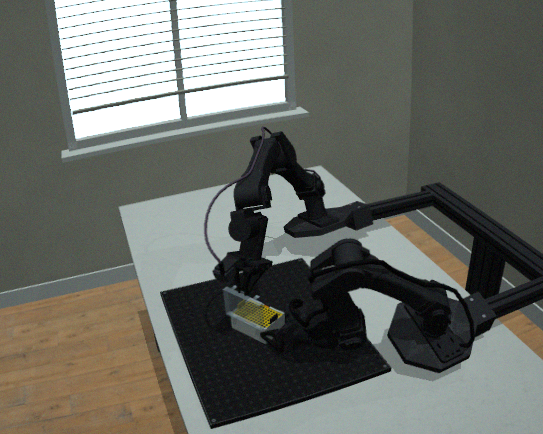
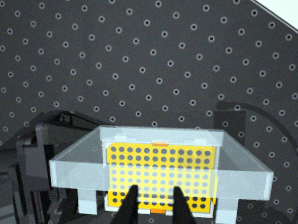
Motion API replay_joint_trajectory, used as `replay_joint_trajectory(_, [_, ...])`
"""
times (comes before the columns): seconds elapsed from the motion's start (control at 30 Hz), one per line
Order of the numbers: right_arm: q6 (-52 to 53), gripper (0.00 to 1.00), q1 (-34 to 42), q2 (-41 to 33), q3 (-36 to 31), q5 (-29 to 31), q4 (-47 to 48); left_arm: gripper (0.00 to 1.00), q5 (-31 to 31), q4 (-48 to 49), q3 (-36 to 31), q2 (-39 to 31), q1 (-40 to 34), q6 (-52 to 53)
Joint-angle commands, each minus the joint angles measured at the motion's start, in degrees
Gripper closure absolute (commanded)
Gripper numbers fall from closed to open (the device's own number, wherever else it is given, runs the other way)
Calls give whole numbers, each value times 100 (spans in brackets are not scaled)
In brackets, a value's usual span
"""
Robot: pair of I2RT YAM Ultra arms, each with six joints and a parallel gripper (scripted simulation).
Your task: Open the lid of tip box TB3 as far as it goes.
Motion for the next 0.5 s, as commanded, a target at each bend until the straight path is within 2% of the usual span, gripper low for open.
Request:
replay_joint_trajectory(0.0, [-49,88,31,0,300,27,-261,16,7,-131,73,27,1,-37])
replay_joint_trajectory(0.47, [-44,88,32,14,336,27,-291,16,7,-131,73,27,1,-37])
